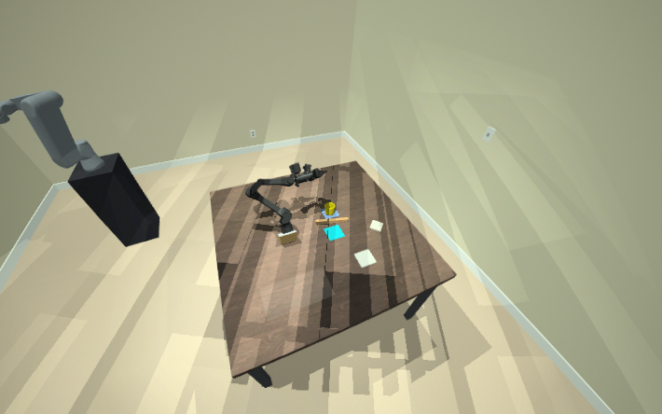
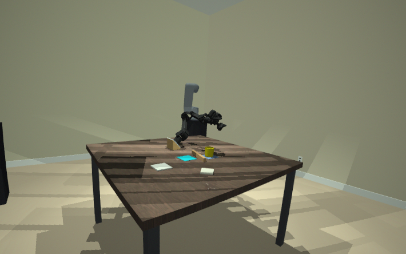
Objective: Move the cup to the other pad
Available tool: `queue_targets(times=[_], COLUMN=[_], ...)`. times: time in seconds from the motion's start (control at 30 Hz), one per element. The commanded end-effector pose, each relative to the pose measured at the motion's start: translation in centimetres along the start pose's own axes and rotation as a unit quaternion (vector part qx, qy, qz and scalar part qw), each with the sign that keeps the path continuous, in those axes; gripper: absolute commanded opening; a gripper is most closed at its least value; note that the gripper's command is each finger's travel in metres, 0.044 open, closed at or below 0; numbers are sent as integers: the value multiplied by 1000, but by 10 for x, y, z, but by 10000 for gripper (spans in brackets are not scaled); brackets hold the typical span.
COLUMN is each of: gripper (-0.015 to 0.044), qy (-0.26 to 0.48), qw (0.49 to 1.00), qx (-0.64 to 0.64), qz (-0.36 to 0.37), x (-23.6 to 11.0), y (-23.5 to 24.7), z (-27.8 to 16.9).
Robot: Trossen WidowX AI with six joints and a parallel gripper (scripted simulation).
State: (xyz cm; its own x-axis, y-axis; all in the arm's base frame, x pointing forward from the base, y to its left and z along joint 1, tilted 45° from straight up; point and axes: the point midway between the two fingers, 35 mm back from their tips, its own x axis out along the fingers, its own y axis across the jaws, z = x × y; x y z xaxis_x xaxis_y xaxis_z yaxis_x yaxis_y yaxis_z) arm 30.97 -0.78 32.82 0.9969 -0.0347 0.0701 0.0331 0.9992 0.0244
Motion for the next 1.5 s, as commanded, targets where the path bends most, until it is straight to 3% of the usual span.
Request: queue_targets(times=[0.0, 0.13, 0.27, 0.37, 0.57, 0.7, 0.77, 1.47], gripper=[374, 269, 167, 167, 167, 167, 167, 167], qy=[7, 159, 334, 449, 620, 686, 699, 700], qw=[1000, 985, 929, 861, 665, 493, 430, 423], qx=[2, 60, 158, 239, 413, 525, 558, 562], qz=[1, 21, 23, 8, -50, -104, -123, -126], x=[2, 26, 33, 27, 3, -9, -11, -9], y=[0, -2, -5, -9, -10, -11, -12, 0], z=[-2, -53, -112, -149, -191, -199, -199, -213])
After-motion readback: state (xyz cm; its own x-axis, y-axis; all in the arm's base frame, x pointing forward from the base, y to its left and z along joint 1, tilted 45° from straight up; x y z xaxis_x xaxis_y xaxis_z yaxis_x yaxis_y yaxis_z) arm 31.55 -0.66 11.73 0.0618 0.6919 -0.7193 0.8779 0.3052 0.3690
